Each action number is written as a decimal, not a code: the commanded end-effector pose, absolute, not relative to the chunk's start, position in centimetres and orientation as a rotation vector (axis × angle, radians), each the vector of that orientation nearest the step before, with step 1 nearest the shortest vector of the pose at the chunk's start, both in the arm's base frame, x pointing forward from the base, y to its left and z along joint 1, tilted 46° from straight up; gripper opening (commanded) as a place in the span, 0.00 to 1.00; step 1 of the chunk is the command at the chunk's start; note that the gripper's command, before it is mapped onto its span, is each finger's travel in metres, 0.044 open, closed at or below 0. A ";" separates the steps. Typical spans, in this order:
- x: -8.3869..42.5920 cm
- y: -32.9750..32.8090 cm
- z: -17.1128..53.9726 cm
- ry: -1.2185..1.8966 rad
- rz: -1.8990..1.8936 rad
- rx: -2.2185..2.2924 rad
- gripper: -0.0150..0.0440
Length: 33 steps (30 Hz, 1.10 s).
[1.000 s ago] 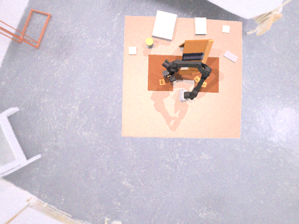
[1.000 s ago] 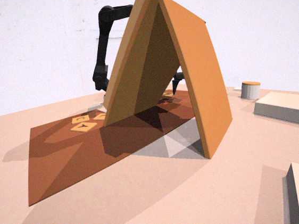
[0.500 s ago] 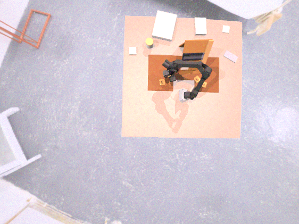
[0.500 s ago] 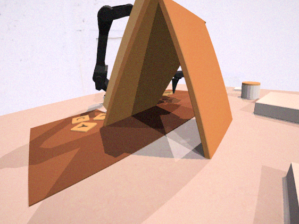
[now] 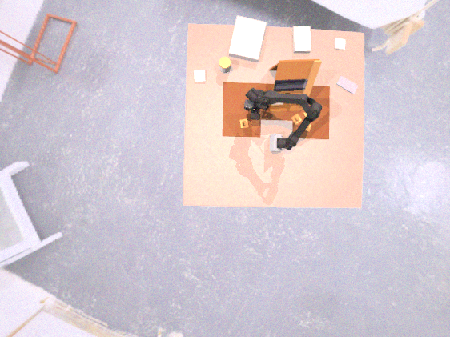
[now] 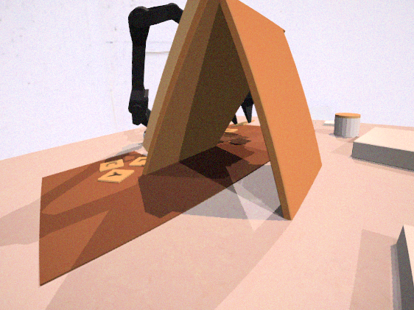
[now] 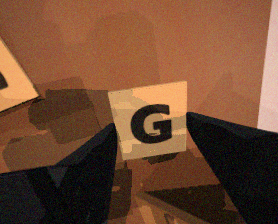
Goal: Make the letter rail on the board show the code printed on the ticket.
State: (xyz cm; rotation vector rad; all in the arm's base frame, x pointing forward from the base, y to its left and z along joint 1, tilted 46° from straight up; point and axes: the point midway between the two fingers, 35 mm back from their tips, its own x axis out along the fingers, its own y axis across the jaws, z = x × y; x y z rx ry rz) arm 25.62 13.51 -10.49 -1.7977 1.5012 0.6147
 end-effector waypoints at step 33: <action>31.4 18.8 -4.3 0.832 -0.083 -1.055 0.25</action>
